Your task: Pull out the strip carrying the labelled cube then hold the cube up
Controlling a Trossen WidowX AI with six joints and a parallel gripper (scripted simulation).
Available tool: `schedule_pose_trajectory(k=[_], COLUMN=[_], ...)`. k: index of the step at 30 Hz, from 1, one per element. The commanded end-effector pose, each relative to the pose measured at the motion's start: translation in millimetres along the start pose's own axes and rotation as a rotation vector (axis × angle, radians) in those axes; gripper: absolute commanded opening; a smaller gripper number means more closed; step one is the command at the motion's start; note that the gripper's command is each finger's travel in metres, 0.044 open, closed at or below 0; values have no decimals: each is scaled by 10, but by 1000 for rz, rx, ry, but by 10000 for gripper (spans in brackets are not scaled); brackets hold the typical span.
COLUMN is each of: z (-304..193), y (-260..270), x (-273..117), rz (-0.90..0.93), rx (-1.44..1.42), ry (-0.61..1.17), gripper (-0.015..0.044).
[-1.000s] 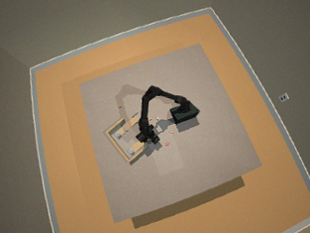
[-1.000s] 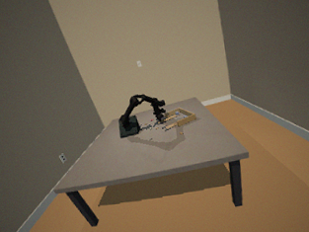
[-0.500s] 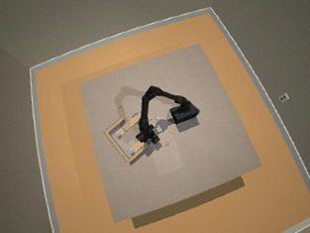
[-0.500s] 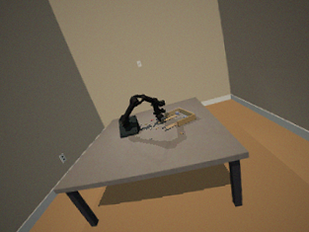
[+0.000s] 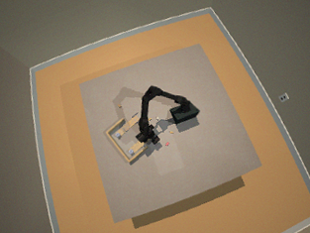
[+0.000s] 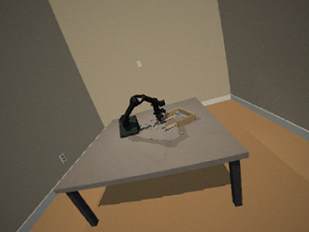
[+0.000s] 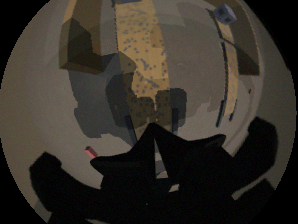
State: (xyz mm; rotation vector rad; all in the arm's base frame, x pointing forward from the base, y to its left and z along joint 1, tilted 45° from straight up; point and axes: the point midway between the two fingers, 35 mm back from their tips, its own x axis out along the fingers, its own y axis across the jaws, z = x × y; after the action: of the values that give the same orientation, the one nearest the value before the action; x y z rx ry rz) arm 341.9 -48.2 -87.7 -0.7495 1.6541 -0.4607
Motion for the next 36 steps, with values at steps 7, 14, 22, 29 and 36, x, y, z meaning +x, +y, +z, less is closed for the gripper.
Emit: schedule_pose_trajectory(k=[7,14,22,29,36], z=[-56,-167,-290,-394,-505], y=[-9,-1,2,3,4], x=[41,43,47,51,55], rz=[-1,-1,-1,-1,-1], rx=[0,0,0,-1,-1], ry=[7,7,8,8,9], gripper=[0,0,0,0,0])
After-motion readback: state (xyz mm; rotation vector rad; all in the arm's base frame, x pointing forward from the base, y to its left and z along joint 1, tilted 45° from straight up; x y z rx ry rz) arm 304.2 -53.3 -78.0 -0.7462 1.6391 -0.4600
